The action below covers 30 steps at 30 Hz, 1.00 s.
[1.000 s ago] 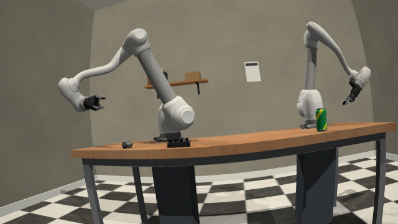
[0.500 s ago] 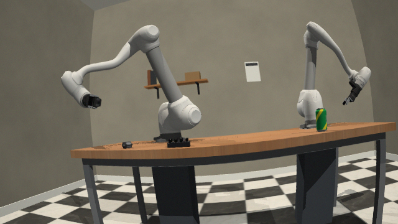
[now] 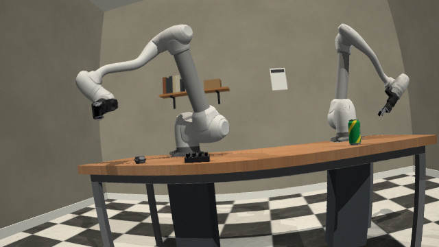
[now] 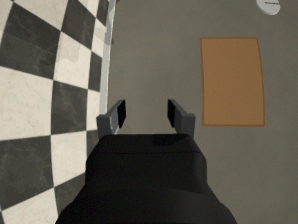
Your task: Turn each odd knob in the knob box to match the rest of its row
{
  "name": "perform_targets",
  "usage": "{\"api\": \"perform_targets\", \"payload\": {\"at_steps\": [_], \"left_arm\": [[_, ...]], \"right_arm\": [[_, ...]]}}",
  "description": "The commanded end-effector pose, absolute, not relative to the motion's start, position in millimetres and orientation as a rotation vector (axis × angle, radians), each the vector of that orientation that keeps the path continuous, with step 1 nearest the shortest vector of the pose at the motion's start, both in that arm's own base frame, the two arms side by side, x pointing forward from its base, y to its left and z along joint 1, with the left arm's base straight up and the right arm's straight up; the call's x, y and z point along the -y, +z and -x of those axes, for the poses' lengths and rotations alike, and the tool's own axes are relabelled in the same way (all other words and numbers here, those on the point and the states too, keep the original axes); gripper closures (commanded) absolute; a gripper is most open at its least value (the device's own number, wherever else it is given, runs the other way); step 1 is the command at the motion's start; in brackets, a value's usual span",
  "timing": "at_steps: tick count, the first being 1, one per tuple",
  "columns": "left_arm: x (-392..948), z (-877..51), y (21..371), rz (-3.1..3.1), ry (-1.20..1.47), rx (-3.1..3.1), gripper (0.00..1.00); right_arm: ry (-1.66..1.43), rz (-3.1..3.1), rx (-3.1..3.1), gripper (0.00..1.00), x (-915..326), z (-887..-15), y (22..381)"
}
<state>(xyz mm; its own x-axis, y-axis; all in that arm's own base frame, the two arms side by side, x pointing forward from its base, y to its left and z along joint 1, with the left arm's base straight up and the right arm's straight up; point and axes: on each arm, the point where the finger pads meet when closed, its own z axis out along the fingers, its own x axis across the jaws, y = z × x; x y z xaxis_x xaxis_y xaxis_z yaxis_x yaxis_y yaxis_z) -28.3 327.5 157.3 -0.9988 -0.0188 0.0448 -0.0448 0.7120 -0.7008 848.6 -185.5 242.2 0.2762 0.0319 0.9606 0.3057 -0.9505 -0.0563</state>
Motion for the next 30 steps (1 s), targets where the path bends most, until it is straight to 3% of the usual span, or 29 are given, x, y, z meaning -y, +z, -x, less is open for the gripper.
{"api": "perform_targets", "payload": {"at_steps": [1, 19, 30], "left_arm": [[-324, 27, 159, -0.051, 1.191, 2.877, 0.00], [-324, 27, 159, -0.051, 1.191, 2.877, 0.00], [-324, 27, 159, -0.051, 1.191, 2.877, 0.00]], "right_arm": [[-1.706, 2.378, 0.154, 0.00, 178, -865, 240], [-1.393, 2.509, -0.649, 0.00, 111, -887, 198], [-1.016, 2.502, -1.196, 0.00, 31, -839, 150]]}}
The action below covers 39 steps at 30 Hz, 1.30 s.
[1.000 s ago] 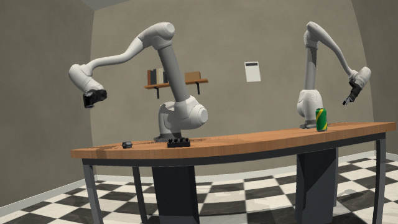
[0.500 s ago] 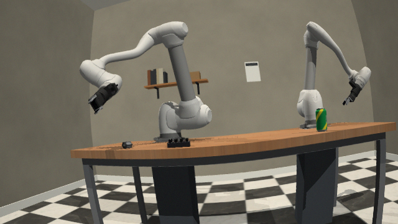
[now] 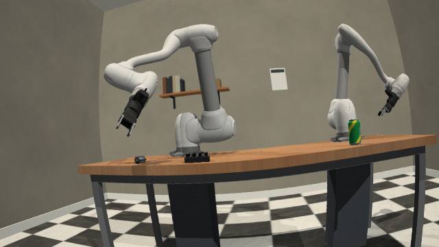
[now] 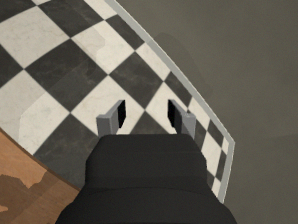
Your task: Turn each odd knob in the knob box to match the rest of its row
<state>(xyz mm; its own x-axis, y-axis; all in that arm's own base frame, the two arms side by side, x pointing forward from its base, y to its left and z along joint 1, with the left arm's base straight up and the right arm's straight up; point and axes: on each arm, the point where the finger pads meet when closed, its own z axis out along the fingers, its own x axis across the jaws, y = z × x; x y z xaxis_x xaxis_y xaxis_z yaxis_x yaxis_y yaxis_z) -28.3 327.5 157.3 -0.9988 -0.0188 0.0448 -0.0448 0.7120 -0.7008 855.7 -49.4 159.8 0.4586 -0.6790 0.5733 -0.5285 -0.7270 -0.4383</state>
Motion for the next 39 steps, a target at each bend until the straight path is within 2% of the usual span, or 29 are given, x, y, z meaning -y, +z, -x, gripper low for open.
{"api": "perform_targets", "payload": {"at_steps": [1, 20, 33, 39], "left_arm": [[-324, 27, 159, -0.051, 1.191, 2.877, 0.00], [-324, 27, 159, -0.051, 1.191, 2.877, 0.00], [-324, 27, 159, -0.051, 1.191, 2.877, 0.00], [-324, 27, 159, -0.051, 1.191, 2.877, 0.00]], "right_arm": [[-0.983, 2.499, -1.235, 0.00, 23, -833, 146], [-0.385, 2.440, -1.775, 0.00, -110, -699, 94], [-0.031, 2.407, -2.003, 0.00, -187, -604, 86], [0.008, 2.403, -2.025, 0.00, -195, -594, 86]]}}
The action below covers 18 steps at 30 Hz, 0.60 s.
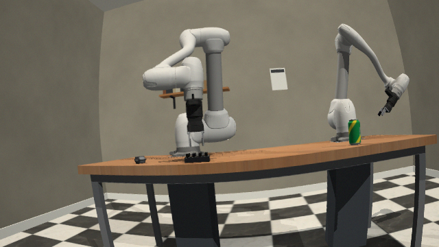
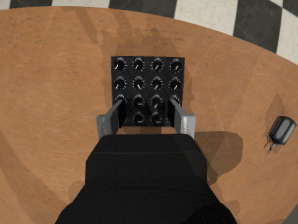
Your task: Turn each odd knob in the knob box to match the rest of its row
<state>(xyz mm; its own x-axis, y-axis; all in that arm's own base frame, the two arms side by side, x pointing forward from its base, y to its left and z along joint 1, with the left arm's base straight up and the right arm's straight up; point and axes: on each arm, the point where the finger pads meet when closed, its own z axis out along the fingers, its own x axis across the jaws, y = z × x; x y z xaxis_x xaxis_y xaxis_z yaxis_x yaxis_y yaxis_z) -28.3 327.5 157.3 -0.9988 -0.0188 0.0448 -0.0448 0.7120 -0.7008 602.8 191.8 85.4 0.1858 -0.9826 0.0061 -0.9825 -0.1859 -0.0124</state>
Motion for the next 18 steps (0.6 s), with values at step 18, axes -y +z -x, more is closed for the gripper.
{"api": "perform_targets", "payload": {"at_steps": [18], "left_arm": [[-323.7, 27.4, 158.8, -0.051, 1.191, 2.877, 0.00]], "right_arm": [[0.008, 2.401, -2.029, 0.00, -193.6, -594.4, 85.8]]}}
